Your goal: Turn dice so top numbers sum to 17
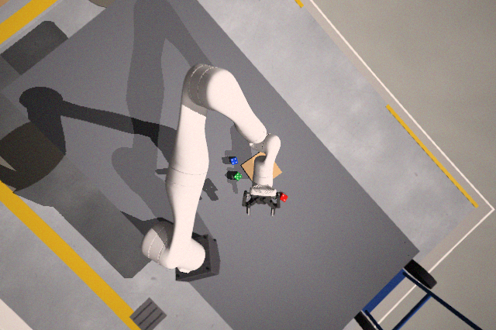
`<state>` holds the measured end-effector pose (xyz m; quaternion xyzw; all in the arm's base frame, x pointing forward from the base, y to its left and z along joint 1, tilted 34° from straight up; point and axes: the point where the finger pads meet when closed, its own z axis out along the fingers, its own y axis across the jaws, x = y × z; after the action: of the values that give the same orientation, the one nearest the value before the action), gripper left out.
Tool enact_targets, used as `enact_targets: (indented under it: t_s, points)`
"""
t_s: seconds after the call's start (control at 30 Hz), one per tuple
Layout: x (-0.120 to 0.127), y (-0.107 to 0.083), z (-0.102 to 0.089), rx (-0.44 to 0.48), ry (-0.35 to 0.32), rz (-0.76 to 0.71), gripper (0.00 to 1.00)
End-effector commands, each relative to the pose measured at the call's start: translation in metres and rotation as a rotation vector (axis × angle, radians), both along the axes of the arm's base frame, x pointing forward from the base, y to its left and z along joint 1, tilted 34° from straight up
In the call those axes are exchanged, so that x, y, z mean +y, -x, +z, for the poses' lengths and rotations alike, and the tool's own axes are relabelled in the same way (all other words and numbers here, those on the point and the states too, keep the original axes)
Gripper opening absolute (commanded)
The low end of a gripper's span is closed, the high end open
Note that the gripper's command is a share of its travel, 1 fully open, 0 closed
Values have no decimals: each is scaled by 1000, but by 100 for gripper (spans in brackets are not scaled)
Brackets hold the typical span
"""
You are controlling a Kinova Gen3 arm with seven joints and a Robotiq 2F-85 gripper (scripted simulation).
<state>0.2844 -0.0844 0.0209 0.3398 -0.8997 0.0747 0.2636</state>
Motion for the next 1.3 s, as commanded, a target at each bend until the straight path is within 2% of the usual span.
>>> enact_targets:
  t_s: [0.0, 0.03, 0.3, 0.33, 0.63, 0.67, 0.93, 0.97, 1.27]
  points:
    - [-1, 0, 0, -1, 0, -4, 100]
    - [2, 1, -4, -2, -40, -39, 100]
    - [2, 1, -4, -2, -40, -39, 100]
    - [6, 1, -7, -5, -79, -73, 100]
    - [6, 1, -7, -5, -79, -73, 100]
    - [9, 1, -11, -11, -117, -107, 100]
    - [9, 1, -11, -11, -117, -107, 100]
    - [12, 0, -13, -18, -155, -140, 100]
    - [12, 0, -13, -18, -155, -140, 100]
